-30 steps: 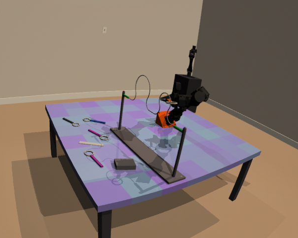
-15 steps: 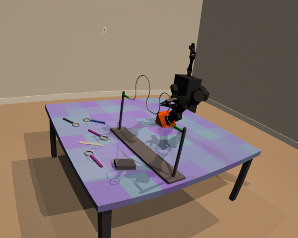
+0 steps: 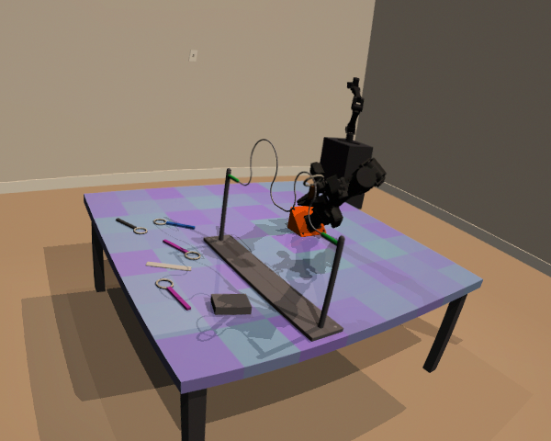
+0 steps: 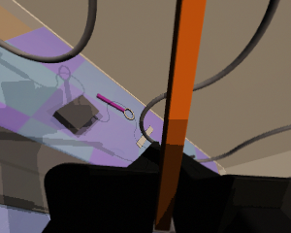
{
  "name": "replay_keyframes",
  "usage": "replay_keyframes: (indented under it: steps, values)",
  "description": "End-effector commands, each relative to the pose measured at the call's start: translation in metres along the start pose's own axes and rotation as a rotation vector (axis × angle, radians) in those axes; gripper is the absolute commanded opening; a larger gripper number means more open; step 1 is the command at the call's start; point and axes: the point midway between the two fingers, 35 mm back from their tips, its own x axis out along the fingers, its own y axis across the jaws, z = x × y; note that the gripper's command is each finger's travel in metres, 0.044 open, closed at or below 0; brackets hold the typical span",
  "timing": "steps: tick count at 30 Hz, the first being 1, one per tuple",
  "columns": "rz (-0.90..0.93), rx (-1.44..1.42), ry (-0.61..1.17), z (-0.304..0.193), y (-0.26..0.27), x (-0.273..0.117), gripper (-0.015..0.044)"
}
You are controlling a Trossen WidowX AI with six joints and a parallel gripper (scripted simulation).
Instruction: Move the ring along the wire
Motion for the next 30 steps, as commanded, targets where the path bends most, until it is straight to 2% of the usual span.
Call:
replay_keyframes:
  steps: [1, 30]
  values:
    - [0.045, 0.077, -0.001, 0.0, 0.005, -0.001, -0.015]
    - [0.376, 0.641, -0.012, 0.014, 0.042, -0.008, -0.015]
